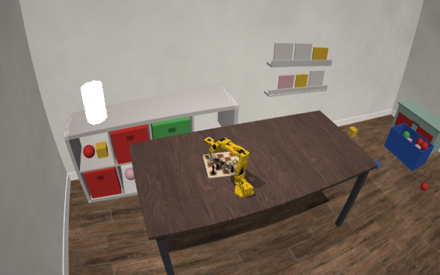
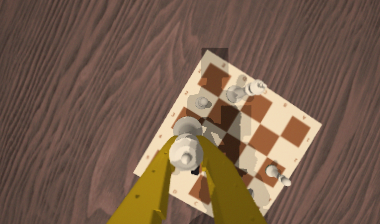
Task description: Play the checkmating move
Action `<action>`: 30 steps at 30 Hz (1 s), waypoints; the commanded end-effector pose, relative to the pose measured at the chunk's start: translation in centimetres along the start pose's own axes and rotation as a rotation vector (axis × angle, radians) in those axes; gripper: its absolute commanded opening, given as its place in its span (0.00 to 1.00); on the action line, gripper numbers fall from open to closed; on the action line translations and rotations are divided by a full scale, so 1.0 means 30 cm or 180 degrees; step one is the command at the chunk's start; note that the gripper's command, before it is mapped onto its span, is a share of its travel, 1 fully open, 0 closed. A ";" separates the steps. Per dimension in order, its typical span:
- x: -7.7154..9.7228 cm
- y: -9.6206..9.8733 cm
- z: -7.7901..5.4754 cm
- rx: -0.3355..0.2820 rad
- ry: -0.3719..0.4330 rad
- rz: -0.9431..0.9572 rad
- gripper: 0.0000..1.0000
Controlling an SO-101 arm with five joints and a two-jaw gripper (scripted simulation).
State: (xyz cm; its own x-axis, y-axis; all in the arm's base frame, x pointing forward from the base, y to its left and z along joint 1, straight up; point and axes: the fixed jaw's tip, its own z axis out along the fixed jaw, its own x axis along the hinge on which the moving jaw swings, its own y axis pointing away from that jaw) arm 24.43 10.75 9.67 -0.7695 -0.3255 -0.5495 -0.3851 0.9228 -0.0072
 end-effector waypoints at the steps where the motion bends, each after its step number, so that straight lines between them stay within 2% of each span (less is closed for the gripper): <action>1: 0.030 0.006 0.037 -0.0014 0.0094 -0.0013 0.00; 12: 0.070 0.006 0.102 -0.0014 0.0095 -0.0013 0.00; 30: 0.102 0.007 0.152 -0.0014 0.0096 -0.0013 0.00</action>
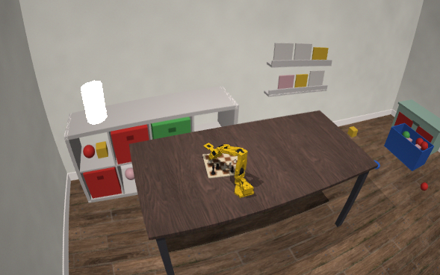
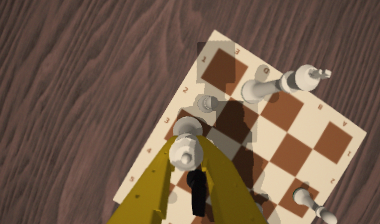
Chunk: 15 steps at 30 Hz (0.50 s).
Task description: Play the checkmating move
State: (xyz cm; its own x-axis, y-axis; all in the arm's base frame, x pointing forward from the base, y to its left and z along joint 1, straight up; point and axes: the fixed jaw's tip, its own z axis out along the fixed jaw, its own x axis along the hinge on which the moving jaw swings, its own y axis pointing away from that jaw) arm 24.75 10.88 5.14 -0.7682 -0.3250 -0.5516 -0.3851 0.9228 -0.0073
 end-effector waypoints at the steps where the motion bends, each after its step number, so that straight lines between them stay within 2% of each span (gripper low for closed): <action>1: 0.028 0.006 0.019 -0.0014 0.0104 -0.0013 0.00; 9: 0.032 0.006 0.022 -0.0014 0.0104 -0.0013 0.00; 15: 0.067 0.007 0.035 -0.0015 0.0107 -0.0014 0.00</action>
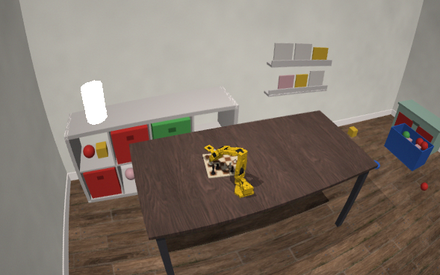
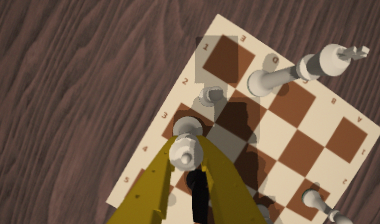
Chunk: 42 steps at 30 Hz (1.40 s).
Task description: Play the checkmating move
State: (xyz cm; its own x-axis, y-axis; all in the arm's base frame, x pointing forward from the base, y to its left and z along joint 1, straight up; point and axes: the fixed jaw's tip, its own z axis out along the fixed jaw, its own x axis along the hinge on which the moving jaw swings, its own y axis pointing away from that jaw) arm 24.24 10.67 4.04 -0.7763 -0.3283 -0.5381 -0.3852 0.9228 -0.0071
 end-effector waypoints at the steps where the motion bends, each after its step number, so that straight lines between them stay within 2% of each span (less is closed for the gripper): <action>1: 0.033 0.006 0.016 -0.0014 0.0056 -0.0014 0.00; 42: -0.003 0.006 -0.007 -0.0014 0.0053 -0.0013 0.00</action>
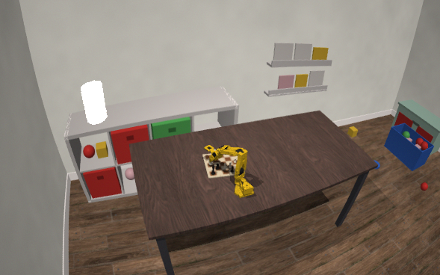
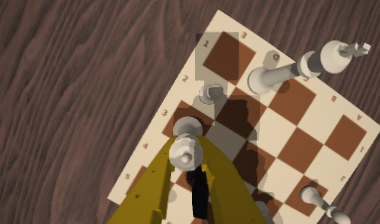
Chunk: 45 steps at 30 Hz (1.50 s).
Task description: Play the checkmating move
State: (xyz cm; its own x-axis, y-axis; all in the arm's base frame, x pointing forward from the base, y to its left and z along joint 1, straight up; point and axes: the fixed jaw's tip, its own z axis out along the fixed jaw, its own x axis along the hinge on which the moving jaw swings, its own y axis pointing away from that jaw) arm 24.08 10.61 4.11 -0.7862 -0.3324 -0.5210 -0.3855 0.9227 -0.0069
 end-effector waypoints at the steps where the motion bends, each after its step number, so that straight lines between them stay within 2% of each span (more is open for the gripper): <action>1: -0.006 0.006 -0.001 -0.0013 -0.0011 -0.0013 0.00; 23: 0.008 0.006 0.022 -0.0013 -0.0010 -0.0013 0.00; 32: 0.035 0.006 0.042 -0.0013 -0.0008 -0.0014 0.00; 45: 0.040 0.006 0.042 -0.0013 -0.0008 -0.0014 0.00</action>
State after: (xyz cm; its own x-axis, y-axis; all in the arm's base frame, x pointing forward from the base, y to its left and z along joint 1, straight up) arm 24.20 10.66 3.19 -0.7697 -0.3258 -0.5490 -0.3854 0.9227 -0.0073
